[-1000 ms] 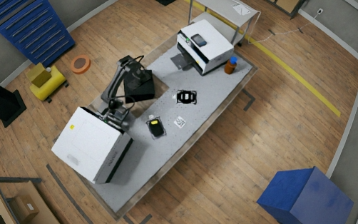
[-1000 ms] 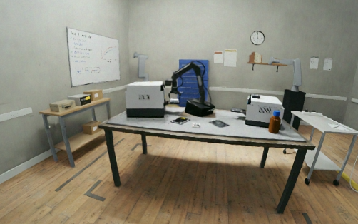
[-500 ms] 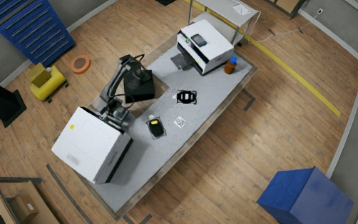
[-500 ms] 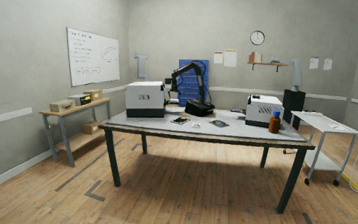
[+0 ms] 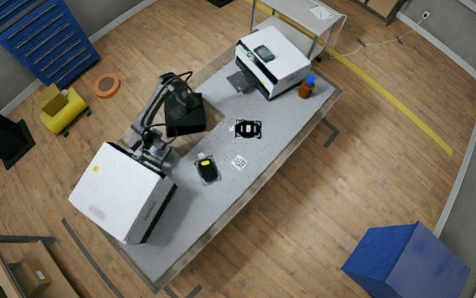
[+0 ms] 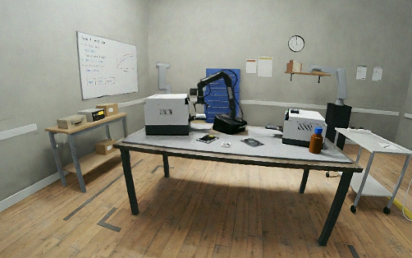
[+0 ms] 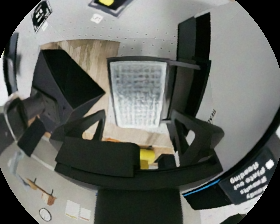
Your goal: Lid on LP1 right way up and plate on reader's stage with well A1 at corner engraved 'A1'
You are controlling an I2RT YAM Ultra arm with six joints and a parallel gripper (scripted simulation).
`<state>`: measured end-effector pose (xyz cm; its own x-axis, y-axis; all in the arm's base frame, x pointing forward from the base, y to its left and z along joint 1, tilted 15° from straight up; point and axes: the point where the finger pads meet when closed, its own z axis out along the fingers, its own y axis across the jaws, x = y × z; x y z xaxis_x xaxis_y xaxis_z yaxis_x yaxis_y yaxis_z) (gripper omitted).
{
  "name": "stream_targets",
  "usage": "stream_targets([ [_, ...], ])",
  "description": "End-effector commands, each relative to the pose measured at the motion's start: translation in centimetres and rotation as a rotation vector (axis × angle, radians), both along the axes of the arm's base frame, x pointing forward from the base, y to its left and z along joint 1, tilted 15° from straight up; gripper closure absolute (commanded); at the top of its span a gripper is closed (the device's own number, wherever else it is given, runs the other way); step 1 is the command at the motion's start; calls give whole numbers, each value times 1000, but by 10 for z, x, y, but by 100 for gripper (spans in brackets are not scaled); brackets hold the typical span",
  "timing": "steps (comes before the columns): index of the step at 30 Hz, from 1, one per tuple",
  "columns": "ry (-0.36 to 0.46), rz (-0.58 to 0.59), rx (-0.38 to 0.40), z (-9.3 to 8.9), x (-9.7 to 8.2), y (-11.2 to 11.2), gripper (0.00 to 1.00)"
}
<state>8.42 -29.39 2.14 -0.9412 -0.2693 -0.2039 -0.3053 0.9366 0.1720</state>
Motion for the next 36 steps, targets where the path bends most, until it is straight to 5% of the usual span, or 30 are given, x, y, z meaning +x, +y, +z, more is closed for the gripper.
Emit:
stream_targets([
  [1,-8,-9,-44,23,-5,-10,0],
  [36,-6,-9,-45,63,-11,-17,0],
])
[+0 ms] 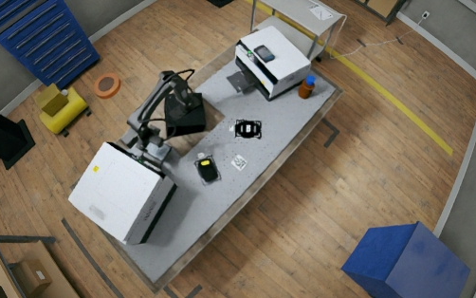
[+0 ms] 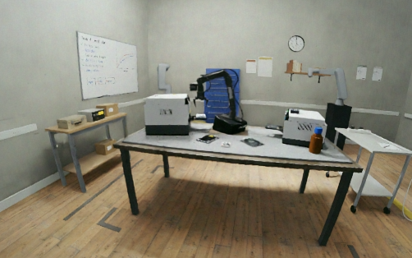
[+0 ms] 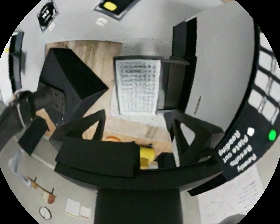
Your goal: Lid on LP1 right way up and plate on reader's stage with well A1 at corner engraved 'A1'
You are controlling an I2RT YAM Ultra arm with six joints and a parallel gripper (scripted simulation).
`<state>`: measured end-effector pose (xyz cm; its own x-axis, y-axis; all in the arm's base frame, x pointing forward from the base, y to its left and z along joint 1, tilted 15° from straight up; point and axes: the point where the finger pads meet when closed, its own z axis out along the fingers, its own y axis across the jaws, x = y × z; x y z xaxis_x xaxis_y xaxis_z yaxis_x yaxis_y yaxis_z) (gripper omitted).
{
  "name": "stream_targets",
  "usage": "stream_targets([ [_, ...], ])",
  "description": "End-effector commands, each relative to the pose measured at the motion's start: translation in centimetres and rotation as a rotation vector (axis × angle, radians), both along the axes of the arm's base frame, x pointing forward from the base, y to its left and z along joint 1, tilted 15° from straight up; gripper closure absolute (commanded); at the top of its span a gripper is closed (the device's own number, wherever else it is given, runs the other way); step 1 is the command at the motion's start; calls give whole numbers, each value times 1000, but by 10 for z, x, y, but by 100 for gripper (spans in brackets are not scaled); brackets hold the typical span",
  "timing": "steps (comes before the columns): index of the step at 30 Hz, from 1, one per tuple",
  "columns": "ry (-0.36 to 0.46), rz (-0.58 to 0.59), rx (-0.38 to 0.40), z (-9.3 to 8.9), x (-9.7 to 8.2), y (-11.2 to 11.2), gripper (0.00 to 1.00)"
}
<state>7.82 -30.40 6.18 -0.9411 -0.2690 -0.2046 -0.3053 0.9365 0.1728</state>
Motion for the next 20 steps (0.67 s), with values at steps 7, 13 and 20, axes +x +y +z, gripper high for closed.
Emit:
stream_targets([
  [7,-3,-6,-18,14,-3,-2,0],
  [13,-3,-6,-18,14,-3,-2,0],
  [20,-3,-6,-18,14,-3,-2,0],
])
